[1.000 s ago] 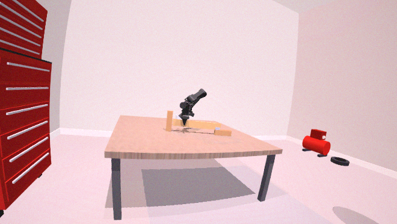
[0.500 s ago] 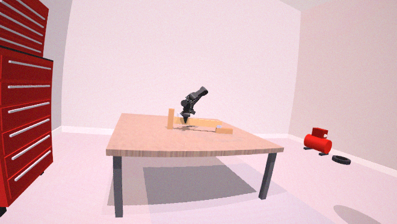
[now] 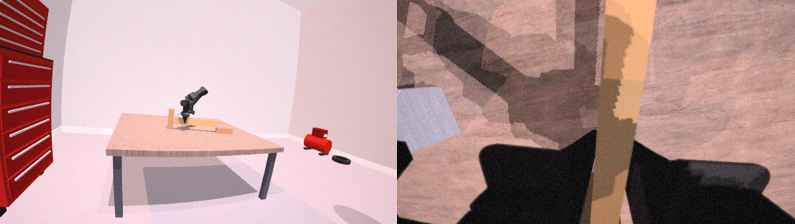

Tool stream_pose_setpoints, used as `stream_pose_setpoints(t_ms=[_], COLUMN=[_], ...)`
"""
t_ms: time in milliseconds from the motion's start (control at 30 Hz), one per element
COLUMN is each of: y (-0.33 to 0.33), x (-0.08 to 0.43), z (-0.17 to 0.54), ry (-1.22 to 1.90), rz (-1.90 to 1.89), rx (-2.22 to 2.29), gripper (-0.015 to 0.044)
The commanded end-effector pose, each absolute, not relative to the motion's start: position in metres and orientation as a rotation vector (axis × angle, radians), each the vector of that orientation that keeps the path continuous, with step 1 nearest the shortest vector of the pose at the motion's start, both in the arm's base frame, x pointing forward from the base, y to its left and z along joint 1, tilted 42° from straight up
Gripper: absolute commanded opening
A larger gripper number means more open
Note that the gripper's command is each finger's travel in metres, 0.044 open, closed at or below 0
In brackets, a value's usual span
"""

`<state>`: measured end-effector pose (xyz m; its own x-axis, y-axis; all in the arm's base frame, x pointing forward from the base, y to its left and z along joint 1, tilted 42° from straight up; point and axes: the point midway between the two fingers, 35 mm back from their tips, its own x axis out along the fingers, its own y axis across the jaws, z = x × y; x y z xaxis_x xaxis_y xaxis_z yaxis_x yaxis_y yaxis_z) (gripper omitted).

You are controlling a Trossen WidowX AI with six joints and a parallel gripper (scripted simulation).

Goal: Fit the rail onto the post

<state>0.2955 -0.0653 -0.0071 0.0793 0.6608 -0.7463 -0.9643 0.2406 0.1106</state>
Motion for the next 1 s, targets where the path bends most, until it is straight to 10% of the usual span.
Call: stream_pose_setpoints(t_ms=[0, 200, 767, 967], y=[-0.068, -0.07, -0.067, -0.067], x=[0.295, 0.294, 0.295, 0.297], z=[-0.009, -0.011, -0.008, 0.001], ry=[0.795, 0.795, 0.791, 0.792], rz=[1.285, 1.285, 1.286, 1.286], rx=[-0.48, -0.48, -0.476, -0.477], gripper=[0.0, 0.0, 0.044, 0.044])
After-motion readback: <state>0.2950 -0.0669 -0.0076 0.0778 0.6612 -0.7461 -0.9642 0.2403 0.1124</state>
